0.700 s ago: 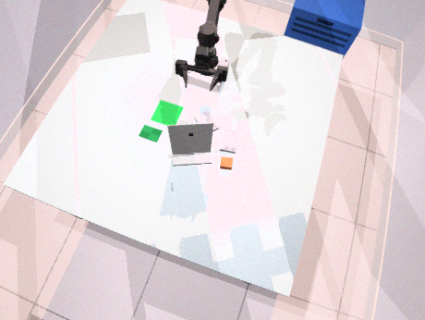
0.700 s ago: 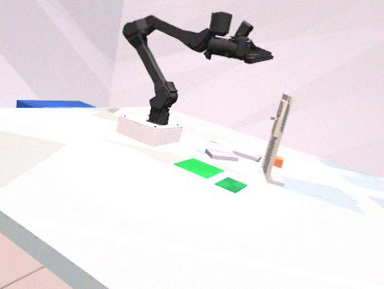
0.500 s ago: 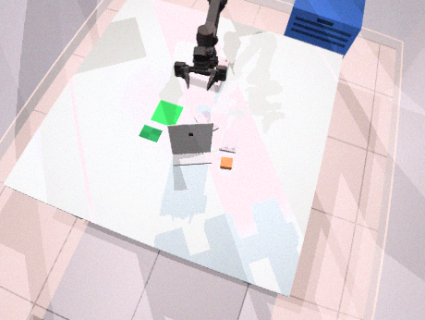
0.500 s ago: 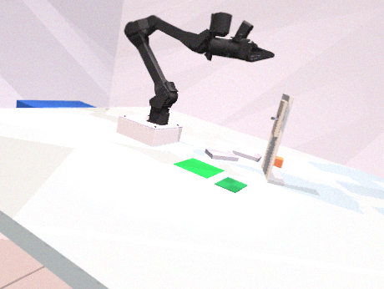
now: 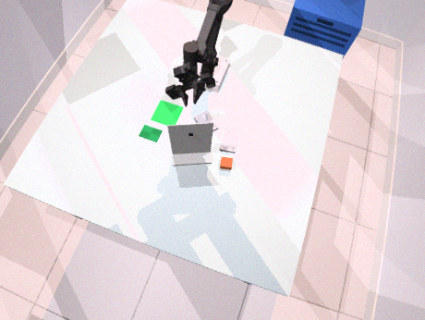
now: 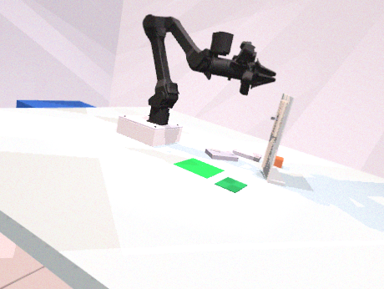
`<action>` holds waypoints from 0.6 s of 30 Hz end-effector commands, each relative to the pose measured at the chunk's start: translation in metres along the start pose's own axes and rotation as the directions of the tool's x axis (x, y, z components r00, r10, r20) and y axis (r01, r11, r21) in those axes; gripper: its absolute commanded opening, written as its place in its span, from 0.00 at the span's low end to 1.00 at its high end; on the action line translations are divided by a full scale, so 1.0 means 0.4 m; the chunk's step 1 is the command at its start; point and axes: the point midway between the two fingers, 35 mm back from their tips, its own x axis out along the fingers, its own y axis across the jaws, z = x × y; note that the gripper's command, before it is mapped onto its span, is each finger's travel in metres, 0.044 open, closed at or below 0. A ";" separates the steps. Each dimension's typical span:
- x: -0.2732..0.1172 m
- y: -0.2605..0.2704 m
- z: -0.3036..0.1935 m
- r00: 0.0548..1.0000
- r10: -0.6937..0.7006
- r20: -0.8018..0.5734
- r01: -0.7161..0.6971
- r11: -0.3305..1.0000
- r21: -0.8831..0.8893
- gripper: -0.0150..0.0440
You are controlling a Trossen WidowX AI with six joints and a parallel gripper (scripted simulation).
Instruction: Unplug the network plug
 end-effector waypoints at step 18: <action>-0.108 -0.164 -0.170 0.978 0.168 -0.126 -0.046 0.760 0.649 0.52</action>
